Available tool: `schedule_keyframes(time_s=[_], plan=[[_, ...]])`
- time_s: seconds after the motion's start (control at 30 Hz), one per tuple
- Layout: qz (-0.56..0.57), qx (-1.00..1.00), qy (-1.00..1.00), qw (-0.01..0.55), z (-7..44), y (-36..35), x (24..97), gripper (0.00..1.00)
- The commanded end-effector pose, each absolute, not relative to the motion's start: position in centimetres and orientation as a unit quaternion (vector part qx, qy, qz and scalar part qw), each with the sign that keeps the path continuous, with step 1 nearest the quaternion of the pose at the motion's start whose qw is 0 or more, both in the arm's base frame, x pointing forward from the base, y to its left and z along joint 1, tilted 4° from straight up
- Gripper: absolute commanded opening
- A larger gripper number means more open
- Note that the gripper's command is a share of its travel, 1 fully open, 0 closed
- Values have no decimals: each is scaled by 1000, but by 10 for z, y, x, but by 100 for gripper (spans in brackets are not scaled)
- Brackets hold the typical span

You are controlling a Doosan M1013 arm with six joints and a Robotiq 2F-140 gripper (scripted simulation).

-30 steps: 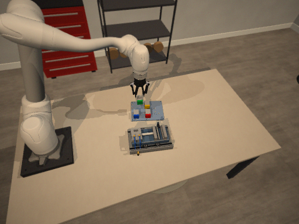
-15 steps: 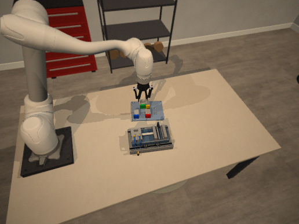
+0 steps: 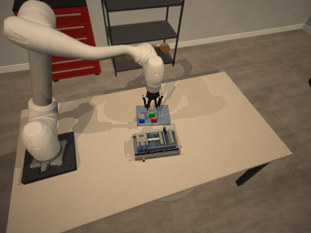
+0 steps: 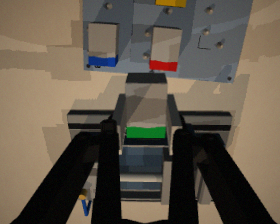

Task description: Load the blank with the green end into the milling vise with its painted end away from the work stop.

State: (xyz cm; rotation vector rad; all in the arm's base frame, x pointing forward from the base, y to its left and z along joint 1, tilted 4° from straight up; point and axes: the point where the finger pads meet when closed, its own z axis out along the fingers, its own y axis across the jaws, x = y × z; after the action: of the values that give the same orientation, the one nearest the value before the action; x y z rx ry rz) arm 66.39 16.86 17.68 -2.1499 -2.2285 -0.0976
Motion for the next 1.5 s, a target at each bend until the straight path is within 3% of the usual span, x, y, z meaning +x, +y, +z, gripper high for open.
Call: schedule_keyframes(time_s=[0.0, 1.47], plan=[[-32, -694, -719, 22, 177, 166, 665, 0], [-32, -694, -719, 22, 165, 39, 723, 0]])
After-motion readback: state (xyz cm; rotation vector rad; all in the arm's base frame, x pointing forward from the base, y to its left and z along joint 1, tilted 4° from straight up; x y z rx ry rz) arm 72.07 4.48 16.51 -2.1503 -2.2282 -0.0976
